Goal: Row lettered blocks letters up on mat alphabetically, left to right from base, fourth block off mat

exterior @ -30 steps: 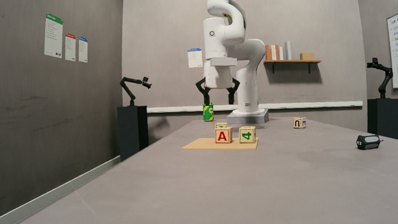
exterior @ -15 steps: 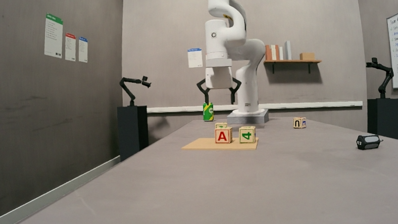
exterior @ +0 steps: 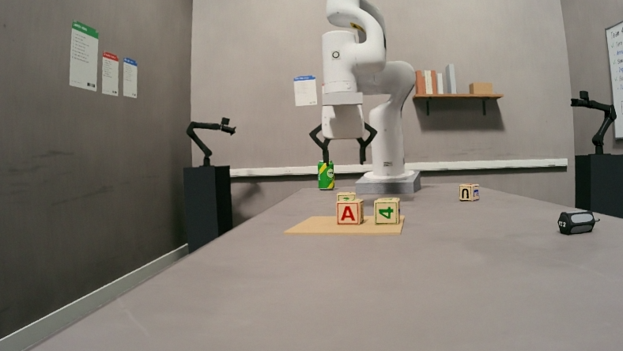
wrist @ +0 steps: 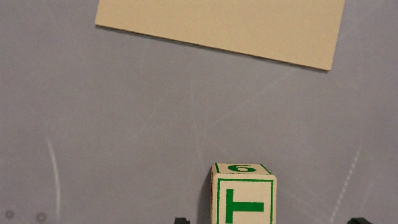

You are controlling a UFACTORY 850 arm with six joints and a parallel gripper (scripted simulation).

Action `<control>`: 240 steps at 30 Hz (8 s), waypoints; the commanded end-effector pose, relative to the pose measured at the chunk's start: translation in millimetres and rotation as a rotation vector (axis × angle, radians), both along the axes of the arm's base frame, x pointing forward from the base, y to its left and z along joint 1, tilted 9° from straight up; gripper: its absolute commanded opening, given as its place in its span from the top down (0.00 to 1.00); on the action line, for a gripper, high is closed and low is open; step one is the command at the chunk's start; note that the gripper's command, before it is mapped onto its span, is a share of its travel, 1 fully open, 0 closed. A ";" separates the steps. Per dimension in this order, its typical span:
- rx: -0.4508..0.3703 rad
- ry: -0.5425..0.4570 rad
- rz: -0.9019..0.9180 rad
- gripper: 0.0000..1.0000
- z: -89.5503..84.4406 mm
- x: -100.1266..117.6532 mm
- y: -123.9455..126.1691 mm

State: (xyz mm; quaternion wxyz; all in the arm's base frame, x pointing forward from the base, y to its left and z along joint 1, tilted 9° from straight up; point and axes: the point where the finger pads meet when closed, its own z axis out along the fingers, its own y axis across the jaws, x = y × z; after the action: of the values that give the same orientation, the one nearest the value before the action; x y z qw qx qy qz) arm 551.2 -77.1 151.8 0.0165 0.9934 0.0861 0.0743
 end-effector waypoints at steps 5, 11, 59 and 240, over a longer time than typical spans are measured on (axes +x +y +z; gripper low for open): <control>0.000 -0.002 0.000 0.13 0.9 0.8 -0.1; 0.000 -0.002 0.000 0.13 0.8 0.8 -0.1; 0.001 -0.002 -0.022 0.13 -46.4 6.2 0.0; -0.003 -0.001 0.006 0.56 -2.0 0.9 0.9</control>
State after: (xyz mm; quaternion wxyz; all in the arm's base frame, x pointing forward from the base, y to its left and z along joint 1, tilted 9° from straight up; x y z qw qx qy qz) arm 550.5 -76.0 148.8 0.0173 0.9938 0.0812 0.0739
